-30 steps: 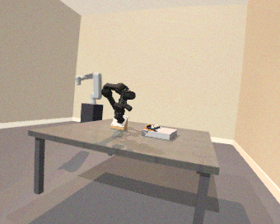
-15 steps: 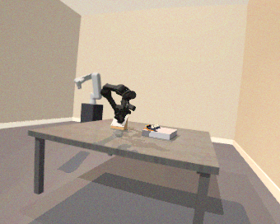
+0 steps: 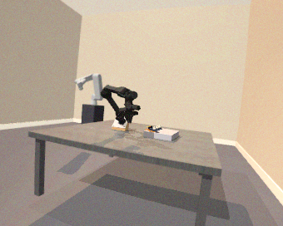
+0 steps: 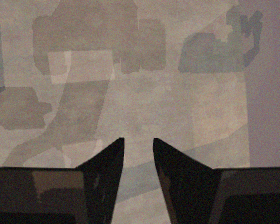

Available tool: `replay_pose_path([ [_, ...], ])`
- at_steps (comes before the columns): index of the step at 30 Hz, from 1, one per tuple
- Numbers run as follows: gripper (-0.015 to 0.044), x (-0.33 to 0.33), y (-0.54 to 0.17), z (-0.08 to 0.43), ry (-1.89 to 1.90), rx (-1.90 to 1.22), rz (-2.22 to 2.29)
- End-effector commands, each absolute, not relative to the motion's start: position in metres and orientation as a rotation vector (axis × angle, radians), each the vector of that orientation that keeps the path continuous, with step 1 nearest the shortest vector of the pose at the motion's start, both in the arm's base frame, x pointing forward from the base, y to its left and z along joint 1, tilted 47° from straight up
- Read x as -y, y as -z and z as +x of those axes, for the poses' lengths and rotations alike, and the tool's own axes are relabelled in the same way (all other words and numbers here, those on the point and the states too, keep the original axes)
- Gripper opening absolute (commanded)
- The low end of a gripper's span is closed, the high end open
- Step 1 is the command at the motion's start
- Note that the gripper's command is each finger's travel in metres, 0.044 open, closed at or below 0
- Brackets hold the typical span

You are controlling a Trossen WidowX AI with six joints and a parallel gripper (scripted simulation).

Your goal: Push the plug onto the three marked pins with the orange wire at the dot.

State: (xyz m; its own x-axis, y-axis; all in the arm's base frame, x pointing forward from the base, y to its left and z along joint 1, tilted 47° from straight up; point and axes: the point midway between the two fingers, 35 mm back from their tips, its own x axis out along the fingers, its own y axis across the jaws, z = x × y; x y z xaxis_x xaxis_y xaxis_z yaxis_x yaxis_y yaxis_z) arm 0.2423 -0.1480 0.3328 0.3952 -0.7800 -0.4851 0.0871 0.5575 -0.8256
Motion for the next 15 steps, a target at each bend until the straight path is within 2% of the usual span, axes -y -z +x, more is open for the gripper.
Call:
replay_pose_path([
  [1,0.0115,0.143,-0.328,0.25,0.619,-0.966,-0.769],
  [15,0.0115,0.122,-0.32,0.277,0.557,-0.739,-0.607],
])
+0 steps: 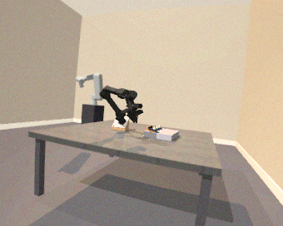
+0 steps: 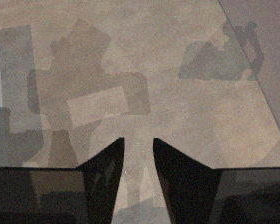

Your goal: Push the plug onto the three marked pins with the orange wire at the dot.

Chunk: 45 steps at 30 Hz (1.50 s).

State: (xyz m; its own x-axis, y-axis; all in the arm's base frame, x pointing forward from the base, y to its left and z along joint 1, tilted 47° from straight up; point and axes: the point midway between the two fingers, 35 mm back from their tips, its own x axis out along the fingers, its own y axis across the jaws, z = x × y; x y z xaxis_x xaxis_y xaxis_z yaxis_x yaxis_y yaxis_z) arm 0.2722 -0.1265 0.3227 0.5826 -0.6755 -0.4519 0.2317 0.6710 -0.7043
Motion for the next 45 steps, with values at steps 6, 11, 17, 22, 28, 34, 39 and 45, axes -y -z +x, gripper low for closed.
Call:
replay_pose_path([
  [6,0.0115,0.112,-0.318,0.287,0.523,-0.649,-0.542],
  [11,0.0115,0.103,-0.317,0.294,0.491,-0.575,-0.487],
  [17,0.0115,0.092,-0.316,0.302,0.445,-0.484,-0.422],
  [22,0.0115,0.081,-0.317,0.308,0.403,-0.409,-0.365],
  [28,0.0115,0.069,-0.318,0.314,0.351,-0.326,-0.303],
  [34,0.0115,0.056,-0.319,0.318,0.291,-0.241,-0.238],
  [39,0.0115,0.042,-0.322,0.32,0.224,-0.158,-0.173],
  [45,0.0115,0.025,-0.324,0.32,0.138,-0.064,-0.1],
])
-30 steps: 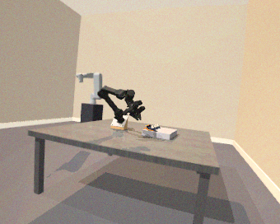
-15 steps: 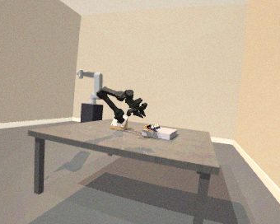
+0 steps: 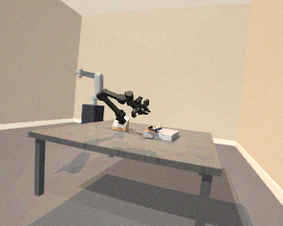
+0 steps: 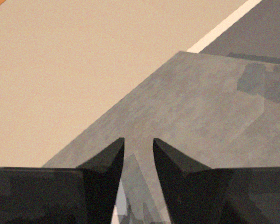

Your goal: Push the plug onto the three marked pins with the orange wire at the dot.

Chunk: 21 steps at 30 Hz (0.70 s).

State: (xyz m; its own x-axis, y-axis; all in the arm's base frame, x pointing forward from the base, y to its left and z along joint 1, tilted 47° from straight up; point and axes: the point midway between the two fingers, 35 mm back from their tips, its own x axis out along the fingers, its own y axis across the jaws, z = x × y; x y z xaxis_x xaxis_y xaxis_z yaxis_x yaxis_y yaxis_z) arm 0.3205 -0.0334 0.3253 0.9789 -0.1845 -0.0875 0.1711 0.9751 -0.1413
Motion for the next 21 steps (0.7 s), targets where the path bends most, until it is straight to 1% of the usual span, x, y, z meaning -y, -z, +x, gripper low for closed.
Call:
replay_pose_path([
  [1,0.0115,0.023,-0.325,0.32,0.124,-0.049,-0.089],
  [8,0.0115,0.001,-0.329,0.314,0.007,0.06,-0.004],
  [10,0.0115,0.001,-0.327,0.316,0.011,0.045,-0.005],
  [21,0.0115,0.002,-0.286,0.351,0.089,-0.248,-0.044],
])
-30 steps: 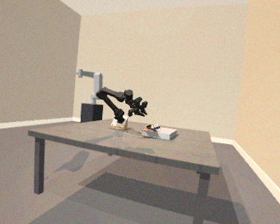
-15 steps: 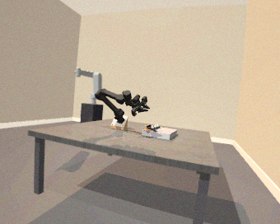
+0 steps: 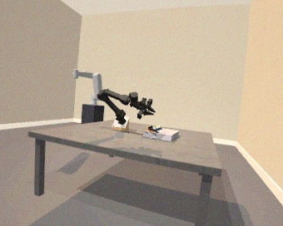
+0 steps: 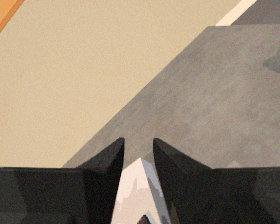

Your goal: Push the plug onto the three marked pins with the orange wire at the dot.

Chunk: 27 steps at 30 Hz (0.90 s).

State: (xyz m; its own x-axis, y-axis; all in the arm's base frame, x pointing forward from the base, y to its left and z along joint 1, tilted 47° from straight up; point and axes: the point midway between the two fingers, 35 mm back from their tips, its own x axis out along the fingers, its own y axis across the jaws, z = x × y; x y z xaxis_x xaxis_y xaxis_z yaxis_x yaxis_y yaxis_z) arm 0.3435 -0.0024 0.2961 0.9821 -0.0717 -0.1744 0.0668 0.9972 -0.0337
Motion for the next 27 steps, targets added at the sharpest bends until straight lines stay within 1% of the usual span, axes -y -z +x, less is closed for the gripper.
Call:
replay_pose_path([
  [1,0.0115,0.002,-0.282,0.354,0.097,-0.277,-0.051],
  [13,0.0115,-0.001,-0.231,0.375,0.181,-0.623,-0.18],
  [27,0.0115,-0.005,-0.183,0.381,0.257,-0.995,-0.43],
])
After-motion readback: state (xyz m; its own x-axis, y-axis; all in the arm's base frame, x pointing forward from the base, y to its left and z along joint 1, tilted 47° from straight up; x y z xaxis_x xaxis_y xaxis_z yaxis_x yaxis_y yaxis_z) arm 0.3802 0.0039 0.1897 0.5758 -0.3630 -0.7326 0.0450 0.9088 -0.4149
